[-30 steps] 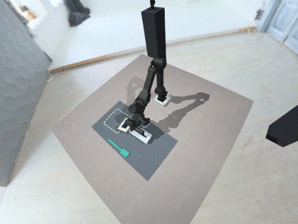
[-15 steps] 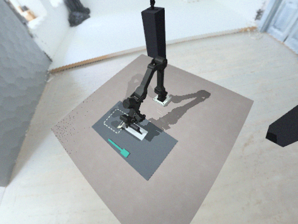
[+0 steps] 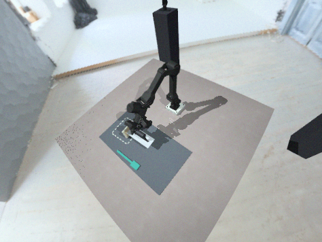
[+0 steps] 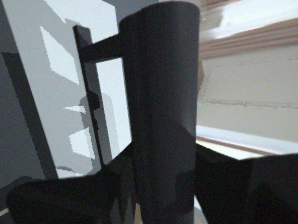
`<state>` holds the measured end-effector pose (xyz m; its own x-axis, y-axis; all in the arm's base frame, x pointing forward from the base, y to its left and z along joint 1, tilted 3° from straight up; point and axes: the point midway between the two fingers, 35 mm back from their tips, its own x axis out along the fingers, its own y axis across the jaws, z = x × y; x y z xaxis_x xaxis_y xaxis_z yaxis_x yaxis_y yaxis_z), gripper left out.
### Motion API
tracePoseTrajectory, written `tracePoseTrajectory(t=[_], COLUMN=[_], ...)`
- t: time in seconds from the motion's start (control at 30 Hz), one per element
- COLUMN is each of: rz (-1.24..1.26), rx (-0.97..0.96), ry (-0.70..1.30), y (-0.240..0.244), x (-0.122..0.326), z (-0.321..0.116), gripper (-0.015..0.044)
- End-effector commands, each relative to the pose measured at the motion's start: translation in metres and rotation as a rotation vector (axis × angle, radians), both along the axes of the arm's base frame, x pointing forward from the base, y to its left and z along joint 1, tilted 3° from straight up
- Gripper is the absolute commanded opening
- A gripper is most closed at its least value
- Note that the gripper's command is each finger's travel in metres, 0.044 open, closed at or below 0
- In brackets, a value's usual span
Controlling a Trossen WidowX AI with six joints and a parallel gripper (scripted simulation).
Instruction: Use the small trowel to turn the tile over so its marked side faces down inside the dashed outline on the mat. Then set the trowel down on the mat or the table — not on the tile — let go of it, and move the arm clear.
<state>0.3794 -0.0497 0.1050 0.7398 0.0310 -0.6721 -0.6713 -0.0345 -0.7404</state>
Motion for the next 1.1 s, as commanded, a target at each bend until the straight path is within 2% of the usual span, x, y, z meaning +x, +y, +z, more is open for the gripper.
tracePoseTrajectory(t=[0.0,0.3,0.87,1.07], rz=[0.003,0.003,0.003,0.003], rx=[-0.001,-0.001,0.005,0.005], ry=[-0.02,-0.02,-0.02,-0.02], y=[-0.01,-0.008,0.048,0.05], x=[0.004,0.004,0.002,0.002], z=[0.004,0.005,0.033,0.034], gripper=[0.0,0.0,0.0,0.0])
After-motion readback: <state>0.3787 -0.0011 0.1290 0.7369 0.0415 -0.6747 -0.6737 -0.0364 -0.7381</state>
